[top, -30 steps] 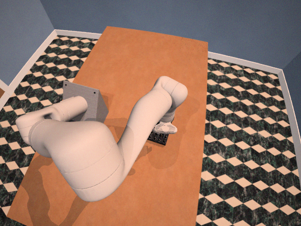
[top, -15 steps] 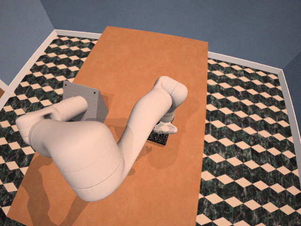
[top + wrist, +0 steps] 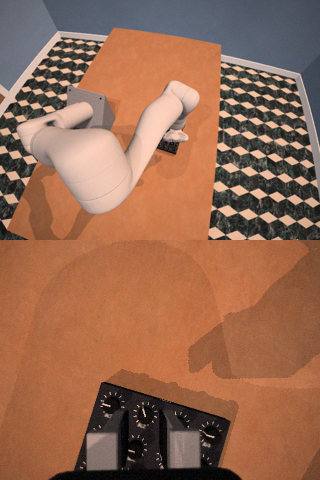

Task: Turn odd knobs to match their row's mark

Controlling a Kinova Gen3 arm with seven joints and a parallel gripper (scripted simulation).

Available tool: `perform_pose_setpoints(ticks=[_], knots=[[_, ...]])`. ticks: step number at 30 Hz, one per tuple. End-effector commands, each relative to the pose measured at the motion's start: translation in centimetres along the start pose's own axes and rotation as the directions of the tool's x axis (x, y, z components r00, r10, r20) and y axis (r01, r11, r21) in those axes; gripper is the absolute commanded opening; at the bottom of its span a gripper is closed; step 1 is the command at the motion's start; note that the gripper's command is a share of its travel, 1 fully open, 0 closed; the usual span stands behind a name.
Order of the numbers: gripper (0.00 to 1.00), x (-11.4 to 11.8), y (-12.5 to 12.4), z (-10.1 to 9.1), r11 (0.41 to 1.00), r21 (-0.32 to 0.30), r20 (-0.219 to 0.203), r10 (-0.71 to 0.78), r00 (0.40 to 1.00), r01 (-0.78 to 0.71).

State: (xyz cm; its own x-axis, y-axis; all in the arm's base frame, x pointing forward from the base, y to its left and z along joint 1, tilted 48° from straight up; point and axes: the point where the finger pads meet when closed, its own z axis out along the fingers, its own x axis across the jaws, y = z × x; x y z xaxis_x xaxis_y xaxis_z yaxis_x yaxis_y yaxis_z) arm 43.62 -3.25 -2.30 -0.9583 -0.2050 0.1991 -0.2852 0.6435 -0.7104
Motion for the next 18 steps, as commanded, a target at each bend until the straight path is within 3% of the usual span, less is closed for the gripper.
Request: perform_pose_setpoints(ticks=[1, 18], knots=[[0.46, -0.06, 0.03, -0.1, 1.0, -0.001, 0.002, 0.0, 1.0, 0.0], [0.46, -0.05, 0.03, 0.12, 1.0, 0.0, 0.002, 0.0, 1.0, 0.0]])
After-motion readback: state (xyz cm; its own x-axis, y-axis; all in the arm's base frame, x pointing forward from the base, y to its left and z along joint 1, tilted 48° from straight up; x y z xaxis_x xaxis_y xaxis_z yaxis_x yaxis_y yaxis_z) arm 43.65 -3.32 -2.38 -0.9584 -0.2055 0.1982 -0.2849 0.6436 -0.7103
